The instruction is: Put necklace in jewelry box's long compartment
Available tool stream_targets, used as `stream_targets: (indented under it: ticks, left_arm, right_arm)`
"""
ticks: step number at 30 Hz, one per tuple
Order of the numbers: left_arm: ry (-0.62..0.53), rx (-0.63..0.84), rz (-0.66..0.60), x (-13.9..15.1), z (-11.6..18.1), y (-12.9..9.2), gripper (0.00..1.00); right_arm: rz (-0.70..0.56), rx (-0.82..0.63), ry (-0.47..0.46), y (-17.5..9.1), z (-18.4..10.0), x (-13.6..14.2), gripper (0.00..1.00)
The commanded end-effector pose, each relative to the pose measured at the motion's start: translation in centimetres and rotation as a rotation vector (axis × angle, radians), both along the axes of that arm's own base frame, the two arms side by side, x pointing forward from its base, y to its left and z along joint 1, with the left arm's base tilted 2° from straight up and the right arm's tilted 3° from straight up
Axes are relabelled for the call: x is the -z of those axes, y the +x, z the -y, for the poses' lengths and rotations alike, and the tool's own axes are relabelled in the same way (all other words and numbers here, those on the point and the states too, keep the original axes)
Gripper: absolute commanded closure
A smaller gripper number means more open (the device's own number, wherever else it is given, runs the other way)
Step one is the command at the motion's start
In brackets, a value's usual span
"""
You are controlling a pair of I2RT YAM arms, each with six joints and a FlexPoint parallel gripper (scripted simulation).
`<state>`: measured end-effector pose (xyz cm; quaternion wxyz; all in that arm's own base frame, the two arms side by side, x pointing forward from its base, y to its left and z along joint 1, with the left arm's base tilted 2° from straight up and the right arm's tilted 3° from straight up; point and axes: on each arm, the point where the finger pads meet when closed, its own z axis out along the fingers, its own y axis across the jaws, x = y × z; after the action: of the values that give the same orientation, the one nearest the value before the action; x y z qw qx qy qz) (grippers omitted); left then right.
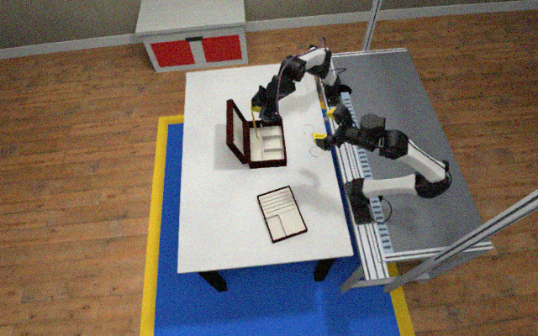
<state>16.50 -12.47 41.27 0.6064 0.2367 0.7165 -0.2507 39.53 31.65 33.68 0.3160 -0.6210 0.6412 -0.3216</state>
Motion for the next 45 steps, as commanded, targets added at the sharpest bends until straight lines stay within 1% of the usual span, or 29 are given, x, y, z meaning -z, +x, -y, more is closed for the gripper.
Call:
stream_targets:
  ticks: [1,4,11,16,25,28,31,36,37,45]
  left_arm:
    - [-0.005,0.003,0.038,-1.4,-0.2,-0.6,0.0]
    - [-0.005,0.003,0.038,-1.4,-0.2,-0.6,0.0]
    - [-0.005,0.003,0.038,-1.4,-0.2,-0.6,0.0]
    - [-0.005,0.004,0.038,-1.4,-0.1,-0.6,0.0]
    - [-0.005,0.004,0.039,-1.4,-0.1,-0.6,0.0]
    - [-0.005,0.004,0.039,-1.4,-0.1,-0.6,0.0]
    - [-0.005,0.004,0.039,-1.4,-0.1,-0.6,0.0]
    - [-0.005,0.004,0.039,-1.4,-0.1,-0.6,0.0]
    - [-0.005,0.004,0.039,-1.4,-0.1,-0.6,0.0]
    - [-0.005,0.004,0.039,-1.4,-0.1,-0.6,0.0]
  right_arm:
    - [0.04,0.001,0.039,-0.3,-0.3,-1.6,1.0]
    - [0.062,-0.005,0.068,-0.4,-0.3,-2.5,1.0]
    - [0.073,-0.011,0.085,0.1,-0.5,-2.1,1.0]
    - [0.076,-0.011,0.092,0.6,-0.6,-0.4,1.0]
    - [0.058,-0.01,0.069,1.0,-0.3,3.5,1.0]
    - [0.056,-0.011,0.066,1.0,-0.3,3.8,1.0]
    - [0.043,-0.01,0.052,1.0,-0.1,5.0,1.0]
    - [0.022,-0.01,0.025,0.7,0.2,6.0,1.0]
    - [0.032,-0.01,0.037,0.7,0.1,5.4,1.0]
    - [0.033,-0.009,0.037,0.7,0.1,5.3,1.0]
